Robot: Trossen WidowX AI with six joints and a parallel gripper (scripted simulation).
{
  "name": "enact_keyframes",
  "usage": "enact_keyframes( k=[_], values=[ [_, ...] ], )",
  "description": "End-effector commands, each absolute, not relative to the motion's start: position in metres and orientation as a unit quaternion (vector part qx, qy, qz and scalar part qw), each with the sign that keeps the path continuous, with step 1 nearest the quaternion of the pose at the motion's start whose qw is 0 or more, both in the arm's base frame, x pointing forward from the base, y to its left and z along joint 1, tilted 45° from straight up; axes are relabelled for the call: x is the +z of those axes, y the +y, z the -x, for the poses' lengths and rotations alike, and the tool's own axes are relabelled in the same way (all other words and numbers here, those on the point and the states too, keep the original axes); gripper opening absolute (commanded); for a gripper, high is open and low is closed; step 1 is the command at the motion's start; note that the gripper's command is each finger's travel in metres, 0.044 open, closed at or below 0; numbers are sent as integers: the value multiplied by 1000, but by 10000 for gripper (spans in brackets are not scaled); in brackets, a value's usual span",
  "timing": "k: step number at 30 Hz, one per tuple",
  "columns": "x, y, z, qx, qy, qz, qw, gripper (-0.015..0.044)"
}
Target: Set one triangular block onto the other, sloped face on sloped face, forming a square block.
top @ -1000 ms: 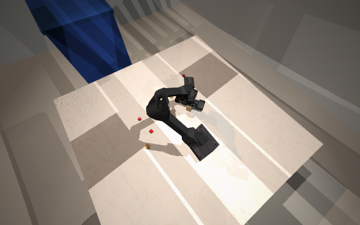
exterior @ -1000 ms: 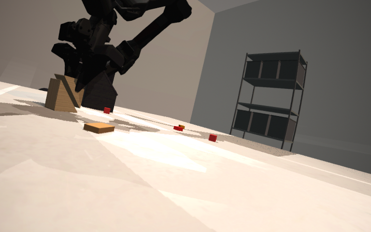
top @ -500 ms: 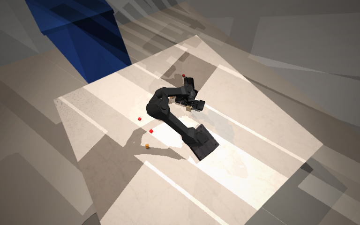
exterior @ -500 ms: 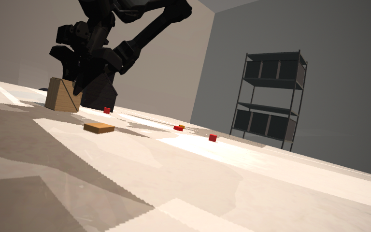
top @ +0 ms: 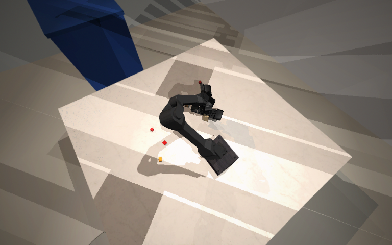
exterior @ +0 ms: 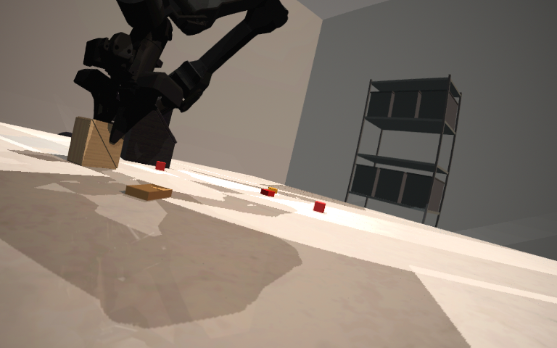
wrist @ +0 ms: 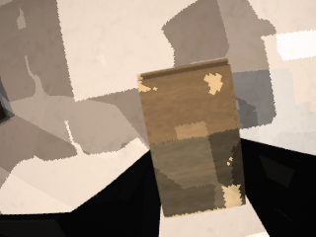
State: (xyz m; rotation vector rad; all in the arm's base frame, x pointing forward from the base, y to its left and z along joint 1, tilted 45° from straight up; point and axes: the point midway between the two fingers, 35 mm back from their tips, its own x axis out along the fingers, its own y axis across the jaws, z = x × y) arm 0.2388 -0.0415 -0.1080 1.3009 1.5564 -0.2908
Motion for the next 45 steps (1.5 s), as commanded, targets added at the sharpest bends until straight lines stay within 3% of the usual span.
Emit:
enact_keyframes(
  k=[1, 21, 38, 45],
  values=[
    [-108, -41, -239, -121, 648, -545, 518, 0],
    [-109, -40, -239, -121, 648, -545, 518, 0],
    [-109, -41, -239, -121, 649, -543, 519, 440],
    [-107, -43, -239, -122, 649, -543, 519, 440]
  ],
)
